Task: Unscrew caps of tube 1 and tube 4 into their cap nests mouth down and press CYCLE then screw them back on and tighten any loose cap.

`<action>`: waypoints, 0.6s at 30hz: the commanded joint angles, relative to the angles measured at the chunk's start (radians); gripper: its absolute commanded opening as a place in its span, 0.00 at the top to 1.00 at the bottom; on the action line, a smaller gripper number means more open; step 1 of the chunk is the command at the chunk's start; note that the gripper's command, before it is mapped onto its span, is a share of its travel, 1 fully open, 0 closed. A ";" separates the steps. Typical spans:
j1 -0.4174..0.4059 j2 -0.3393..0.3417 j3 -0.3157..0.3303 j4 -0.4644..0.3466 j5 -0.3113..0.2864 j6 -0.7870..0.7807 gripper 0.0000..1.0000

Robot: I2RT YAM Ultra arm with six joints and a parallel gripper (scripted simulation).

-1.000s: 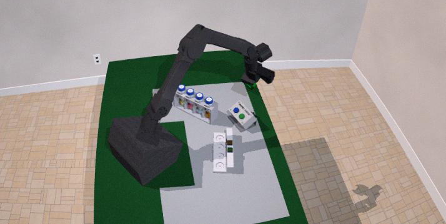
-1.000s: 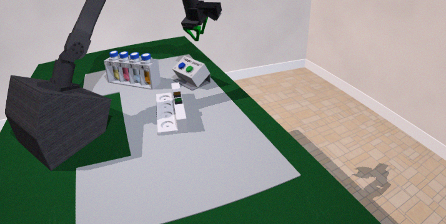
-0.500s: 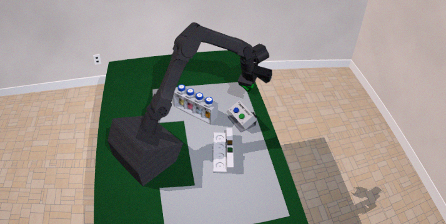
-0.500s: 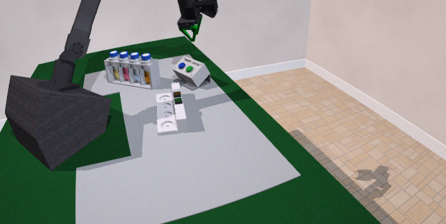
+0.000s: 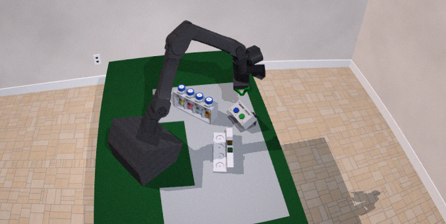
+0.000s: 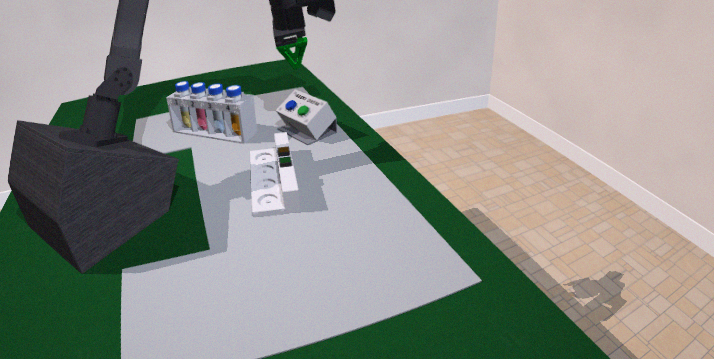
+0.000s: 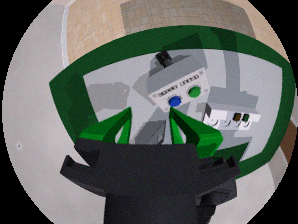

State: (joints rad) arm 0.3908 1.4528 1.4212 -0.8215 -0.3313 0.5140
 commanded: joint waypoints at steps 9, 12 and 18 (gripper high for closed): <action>-0.034 -0.110 -0.101 -0.053 0.007 -0.408 0.51; -0.041 -0.135 -0.132 -0.062 0.008 -0.484 0.51; -0.063 -0.205 -0.215 -0.089 0.011 -0.710 0.51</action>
State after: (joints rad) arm 0.3367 1.2758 1.2140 -0.8909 -0.3214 -0.0525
